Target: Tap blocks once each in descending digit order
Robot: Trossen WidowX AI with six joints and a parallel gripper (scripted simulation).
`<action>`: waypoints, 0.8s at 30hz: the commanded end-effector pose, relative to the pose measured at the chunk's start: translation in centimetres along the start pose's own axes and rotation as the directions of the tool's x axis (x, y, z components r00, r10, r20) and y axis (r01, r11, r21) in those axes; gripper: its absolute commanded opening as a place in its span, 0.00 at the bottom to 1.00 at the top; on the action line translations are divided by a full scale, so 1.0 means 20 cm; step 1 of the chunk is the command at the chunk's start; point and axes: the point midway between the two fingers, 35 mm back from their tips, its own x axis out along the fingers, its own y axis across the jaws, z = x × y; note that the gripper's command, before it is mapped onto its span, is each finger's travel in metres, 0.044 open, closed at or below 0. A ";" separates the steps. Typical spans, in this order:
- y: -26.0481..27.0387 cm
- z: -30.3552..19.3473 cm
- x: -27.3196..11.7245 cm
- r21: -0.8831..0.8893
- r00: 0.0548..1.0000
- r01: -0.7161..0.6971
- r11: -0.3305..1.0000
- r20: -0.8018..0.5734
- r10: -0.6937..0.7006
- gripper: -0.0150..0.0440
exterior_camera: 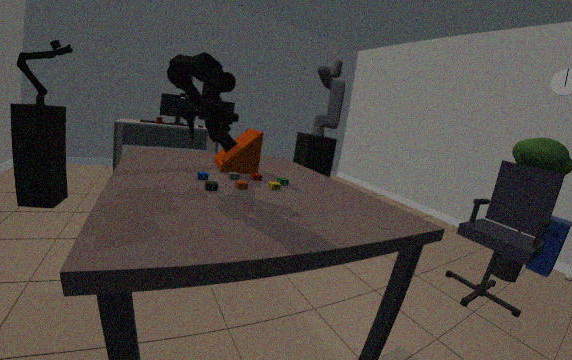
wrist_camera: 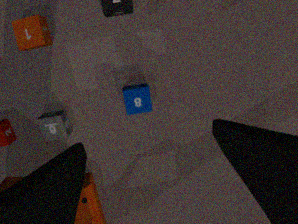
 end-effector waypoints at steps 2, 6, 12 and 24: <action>0.01 0.00 0.00 -0.005 1.000 0.004 1.000 -0.002 -0.004 0.93; 0.32 -0.04 0.00 -0.009 1.000 -0.012 1.000 0.000 0.012 0.93; 0.60 -0.16 0.00 -0.007 1.000 -0.001 1.000 -0.004 0.001 0.93; 0.60 -0.16 0.00 -0.007 1.000 -0.001 1.000 -0.004 0.001 0.93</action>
